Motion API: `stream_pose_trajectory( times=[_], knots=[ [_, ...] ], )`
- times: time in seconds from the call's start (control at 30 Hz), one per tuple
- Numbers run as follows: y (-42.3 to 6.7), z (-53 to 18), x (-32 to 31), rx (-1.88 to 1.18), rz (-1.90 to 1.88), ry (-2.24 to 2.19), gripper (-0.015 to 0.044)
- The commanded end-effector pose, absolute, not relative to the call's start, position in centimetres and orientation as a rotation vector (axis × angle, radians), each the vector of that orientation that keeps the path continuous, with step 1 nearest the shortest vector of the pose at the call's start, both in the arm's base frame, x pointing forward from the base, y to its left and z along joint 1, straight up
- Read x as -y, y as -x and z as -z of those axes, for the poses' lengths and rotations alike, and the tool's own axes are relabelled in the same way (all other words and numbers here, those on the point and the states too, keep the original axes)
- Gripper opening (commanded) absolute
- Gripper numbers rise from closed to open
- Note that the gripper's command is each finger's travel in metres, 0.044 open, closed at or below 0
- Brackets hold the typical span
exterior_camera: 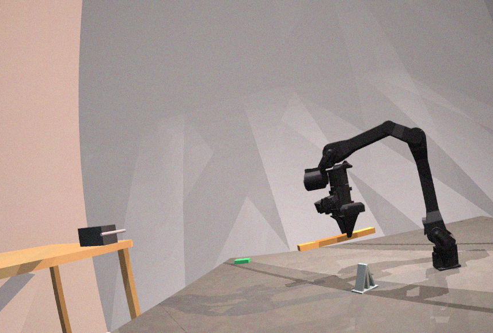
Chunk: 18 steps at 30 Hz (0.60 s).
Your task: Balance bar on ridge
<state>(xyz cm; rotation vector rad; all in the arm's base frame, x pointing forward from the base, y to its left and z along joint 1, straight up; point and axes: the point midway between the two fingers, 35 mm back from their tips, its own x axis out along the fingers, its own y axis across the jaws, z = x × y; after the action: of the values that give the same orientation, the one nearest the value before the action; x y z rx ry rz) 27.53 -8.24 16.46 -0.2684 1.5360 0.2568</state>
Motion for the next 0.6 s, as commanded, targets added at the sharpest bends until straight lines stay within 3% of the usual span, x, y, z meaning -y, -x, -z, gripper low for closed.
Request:
stream_pose_trajectory(
  times=[0.0, 0.57],
  knots=[
    [-27.3, -16.8, 6.8, -1.528, -0.278, 0.294, 0.0000],
    [-25.4, -16.9, 0.3, -1.510, -0.397, 0.407, 0.0000]
  ],
)
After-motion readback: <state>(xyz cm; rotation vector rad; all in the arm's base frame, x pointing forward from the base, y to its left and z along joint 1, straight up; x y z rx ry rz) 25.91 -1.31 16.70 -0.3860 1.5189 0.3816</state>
